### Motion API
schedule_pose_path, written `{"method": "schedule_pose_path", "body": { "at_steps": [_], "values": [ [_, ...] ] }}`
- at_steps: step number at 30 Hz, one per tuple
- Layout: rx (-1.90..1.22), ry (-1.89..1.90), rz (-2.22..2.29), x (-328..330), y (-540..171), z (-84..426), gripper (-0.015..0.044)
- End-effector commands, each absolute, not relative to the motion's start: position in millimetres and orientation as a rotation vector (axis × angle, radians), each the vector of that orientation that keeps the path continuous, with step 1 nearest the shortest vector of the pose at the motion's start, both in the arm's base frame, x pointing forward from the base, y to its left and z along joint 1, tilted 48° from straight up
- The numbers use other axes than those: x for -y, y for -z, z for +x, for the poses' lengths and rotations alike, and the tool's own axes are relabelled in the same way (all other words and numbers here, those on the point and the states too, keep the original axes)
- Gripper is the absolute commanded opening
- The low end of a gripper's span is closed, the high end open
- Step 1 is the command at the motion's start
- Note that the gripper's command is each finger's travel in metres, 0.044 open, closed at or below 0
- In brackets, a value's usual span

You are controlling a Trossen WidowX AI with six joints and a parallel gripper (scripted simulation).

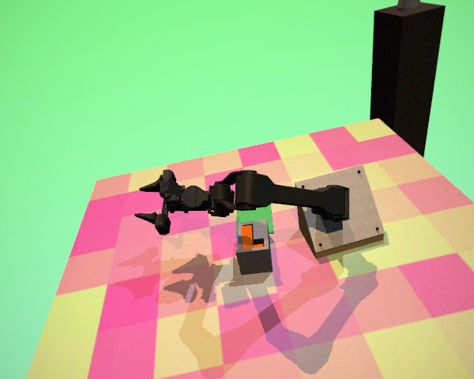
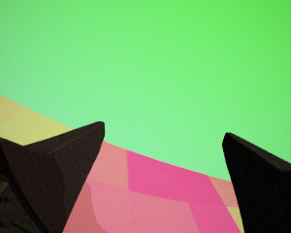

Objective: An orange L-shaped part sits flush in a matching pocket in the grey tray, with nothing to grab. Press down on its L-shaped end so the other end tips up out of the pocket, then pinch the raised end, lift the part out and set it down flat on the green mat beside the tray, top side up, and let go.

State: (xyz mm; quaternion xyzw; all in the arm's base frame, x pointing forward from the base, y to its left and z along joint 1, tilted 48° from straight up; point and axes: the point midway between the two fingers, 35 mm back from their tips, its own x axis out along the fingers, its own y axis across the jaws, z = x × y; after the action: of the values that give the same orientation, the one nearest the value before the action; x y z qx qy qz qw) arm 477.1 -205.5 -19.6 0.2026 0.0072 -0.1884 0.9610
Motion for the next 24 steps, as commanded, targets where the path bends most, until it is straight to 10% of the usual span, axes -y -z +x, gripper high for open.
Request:
{"method": "schedule_pose_path", "body": {
  "at_steps": [1, 9, 24],
  "values": [
    [-0.026, 0.381, 0.409, 206, 21, 478, 0.0374],
    [-0.343, 0.338, 0.39, 202, 44, 477, 0.018],
    [-0.947, -0.025, 0.404, 150, 16, 403, 0.018]
  ]
}}
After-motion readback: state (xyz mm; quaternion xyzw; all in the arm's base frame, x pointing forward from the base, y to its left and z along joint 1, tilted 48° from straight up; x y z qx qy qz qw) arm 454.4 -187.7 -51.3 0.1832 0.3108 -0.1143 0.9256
